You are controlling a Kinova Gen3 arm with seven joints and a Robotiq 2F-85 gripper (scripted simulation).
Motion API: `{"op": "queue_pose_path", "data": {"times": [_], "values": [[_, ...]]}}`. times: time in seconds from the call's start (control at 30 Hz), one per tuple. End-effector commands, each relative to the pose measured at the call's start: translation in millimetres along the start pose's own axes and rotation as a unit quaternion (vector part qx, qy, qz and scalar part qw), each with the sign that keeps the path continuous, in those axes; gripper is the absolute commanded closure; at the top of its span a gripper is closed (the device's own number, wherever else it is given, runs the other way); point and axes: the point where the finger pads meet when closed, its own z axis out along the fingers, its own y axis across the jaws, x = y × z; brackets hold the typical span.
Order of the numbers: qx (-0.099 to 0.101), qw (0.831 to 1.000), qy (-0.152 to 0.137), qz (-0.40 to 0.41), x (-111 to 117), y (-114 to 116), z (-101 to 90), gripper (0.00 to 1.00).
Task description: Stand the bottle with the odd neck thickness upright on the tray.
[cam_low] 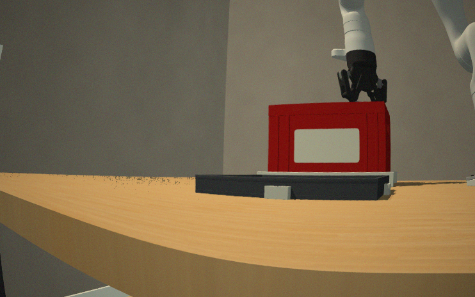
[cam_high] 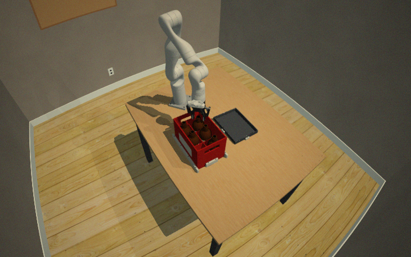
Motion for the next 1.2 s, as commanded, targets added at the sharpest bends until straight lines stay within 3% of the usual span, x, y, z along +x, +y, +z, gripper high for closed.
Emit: {"op": "queue_pose_path", "data": {"times": [0.0,0.7,1.17], "values": [[0.001,1.000,0.000,0.000,0,0,-0.3,0.36],[0.001,1.000,0.000,0.000,0,0,-2.8,0.36],[0.001,1.000,0.000,0.000,0,0,-37.7,0.36]]}}
